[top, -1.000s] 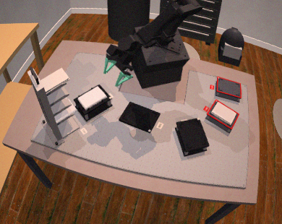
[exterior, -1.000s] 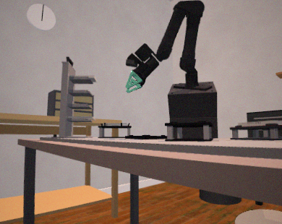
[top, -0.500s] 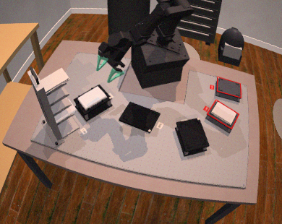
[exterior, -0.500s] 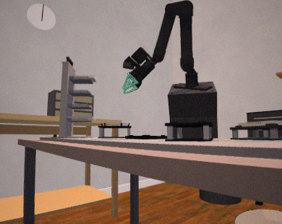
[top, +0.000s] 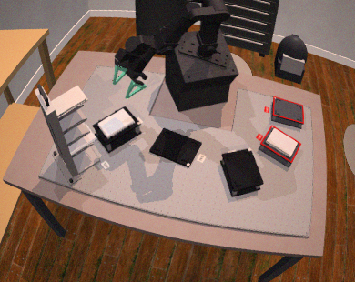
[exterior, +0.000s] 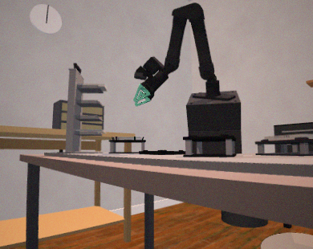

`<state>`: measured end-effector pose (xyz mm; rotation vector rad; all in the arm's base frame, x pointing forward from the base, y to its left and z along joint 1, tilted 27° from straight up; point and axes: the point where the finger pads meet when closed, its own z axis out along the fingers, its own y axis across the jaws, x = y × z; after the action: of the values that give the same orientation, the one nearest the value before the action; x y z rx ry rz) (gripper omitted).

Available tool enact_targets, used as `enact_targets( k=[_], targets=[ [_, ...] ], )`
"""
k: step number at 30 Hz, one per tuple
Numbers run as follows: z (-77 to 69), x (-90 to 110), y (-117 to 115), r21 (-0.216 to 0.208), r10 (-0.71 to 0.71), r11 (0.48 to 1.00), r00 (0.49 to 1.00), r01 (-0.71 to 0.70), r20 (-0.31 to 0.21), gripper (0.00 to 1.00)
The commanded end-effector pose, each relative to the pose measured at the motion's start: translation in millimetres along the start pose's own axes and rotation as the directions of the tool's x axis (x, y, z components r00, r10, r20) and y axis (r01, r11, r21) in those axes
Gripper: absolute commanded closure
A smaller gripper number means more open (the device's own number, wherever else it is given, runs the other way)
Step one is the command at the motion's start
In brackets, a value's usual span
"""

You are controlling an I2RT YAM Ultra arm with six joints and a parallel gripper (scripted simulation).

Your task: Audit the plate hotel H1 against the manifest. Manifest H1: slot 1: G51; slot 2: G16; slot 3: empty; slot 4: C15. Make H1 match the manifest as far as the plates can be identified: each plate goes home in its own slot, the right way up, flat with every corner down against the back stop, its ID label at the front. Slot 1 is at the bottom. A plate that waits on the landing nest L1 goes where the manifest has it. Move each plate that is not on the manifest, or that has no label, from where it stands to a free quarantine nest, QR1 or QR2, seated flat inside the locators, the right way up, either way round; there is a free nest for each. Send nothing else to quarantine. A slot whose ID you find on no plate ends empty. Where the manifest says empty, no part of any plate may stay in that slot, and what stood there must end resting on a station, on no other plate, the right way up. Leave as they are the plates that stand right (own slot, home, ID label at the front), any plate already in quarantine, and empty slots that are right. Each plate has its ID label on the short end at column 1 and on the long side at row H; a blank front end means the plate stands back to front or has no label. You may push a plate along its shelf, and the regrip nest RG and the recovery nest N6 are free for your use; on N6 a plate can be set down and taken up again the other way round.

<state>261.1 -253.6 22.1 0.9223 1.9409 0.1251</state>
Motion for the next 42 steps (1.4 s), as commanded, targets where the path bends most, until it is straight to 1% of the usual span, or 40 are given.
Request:
enact_targets(
  k=[1,4,11,14,16,31,33,42],
  targets=[
    [-0.4,-14.7,-4.4,-0.015,-0.036,0.999,0.999,0.036,0.038,0.0],
    [1.0,-16.4,-12.5,-0.014,-0.036,0.999,0.999,0.036,0.038,0.0],
    [1.0,-16.4,-12.6,-0.014,-0.036,0.999,0.999,0.036,0.038,0.0],
    [8.3,-9.5,-12.7,-0.014,-0.036,0.999,0.999,0.036,0.038,0.0],
    [8.3,-9.5,-12.7,-0.014,-0.036,0.999,0.999,0.036,0.038,0.0],
    [44.8,25.0,-13.2,-0.015,-0.034,0.999,0.999,0.035,0.038,0.0],
    [44.8,25.0,-13.2,-0.015,-0.034,0.999,0.999,0.035,0.038,0.0],
    [66.6,45.6,-13.5,-0.015,-0.034,0.999,0.999,0.034,0.038,0.0]
  ],
)
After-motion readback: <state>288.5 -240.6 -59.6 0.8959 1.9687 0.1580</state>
